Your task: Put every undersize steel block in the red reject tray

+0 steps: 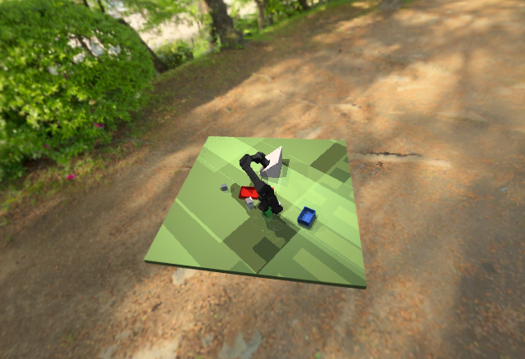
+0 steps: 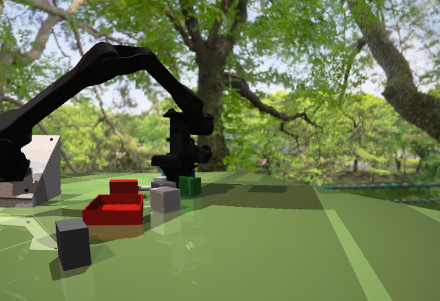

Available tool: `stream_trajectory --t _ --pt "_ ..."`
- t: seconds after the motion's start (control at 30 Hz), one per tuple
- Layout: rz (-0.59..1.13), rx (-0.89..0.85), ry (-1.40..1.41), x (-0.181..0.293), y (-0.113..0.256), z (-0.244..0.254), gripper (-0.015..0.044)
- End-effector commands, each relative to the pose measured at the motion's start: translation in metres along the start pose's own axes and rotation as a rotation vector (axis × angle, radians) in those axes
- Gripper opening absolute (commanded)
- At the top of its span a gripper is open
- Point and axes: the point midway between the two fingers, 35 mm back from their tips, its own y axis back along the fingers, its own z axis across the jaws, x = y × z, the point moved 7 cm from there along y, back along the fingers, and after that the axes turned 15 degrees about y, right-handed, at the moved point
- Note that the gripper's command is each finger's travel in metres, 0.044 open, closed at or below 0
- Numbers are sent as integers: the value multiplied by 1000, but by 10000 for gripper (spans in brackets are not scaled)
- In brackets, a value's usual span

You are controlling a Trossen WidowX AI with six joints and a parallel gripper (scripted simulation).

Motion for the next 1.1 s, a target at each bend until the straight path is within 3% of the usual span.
stream_trajectory --t 0.0,1.07 --pt "-10 0 0 -5 2 -1 0" --pt "-10 1 -1 -21 2 -6 0"
